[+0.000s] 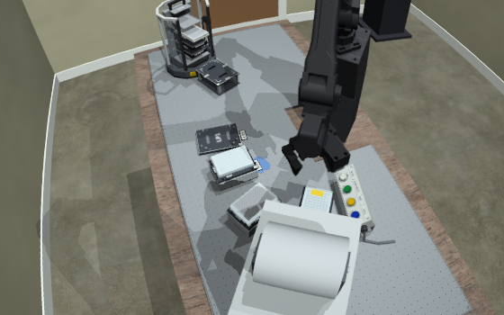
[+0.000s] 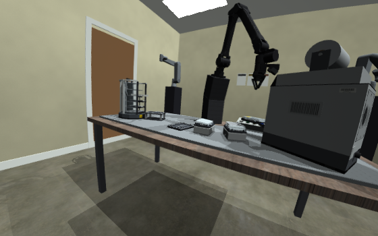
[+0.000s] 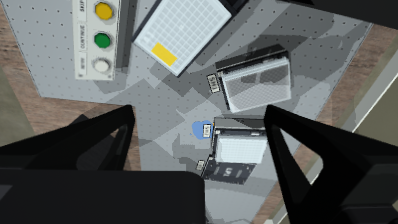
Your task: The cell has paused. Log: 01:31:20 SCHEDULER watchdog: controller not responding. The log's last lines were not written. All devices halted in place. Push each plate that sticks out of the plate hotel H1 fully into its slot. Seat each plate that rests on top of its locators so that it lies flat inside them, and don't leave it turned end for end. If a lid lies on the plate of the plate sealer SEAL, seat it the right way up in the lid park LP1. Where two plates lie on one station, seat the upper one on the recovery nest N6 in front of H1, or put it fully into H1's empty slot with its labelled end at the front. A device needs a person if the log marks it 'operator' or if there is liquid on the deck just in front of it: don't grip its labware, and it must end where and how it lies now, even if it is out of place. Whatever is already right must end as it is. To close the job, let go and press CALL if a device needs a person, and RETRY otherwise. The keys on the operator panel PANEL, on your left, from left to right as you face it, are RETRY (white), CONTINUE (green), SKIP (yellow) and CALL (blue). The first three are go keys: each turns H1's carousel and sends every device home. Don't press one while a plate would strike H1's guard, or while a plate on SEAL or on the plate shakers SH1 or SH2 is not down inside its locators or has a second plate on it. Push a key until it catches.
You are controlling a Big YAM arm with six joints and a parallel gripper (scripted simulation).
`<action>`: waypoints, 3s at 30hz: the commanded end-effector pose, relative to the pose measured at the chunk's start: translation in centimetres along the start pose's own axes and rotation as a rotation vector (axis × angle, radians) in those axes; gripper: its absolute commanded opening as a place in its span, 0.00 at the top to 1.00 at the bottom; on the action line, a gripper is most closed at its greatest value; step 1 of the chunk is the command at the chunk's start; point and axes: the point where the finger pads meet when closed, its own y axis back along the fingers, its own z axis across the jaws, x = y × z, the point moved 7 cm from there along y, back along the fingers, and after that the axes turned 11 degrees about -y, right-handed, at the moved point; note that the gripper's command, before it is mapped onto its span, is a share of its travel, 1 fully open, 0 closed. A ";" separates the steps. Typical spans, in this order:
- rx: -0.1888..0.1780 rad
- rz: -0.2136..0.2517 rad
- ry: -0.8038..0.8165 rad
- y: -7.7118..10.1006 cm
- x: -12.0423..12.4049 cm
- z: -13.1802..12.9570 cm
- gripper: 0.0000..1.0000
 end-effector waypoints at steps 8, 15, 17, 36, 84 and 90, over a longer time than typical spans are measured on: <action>0.010 -0.007 -0.416 0.3 0.8 -4.4 0.00; 0.010 -0.008 -0.582 0.3 1.6 -5.9 0.00; 0.010 -0.009 -0.649 0.3 1.9 -6.5 0.00; 0.009 -0.012 -1.215 0.4 5.4 -11.0 0.00; 0.013 -0.014 -1.397 0.5 16.7 -20.1 0.00; 0.014 -0.014 -1.397 0.5 18.3 -21.4 0.00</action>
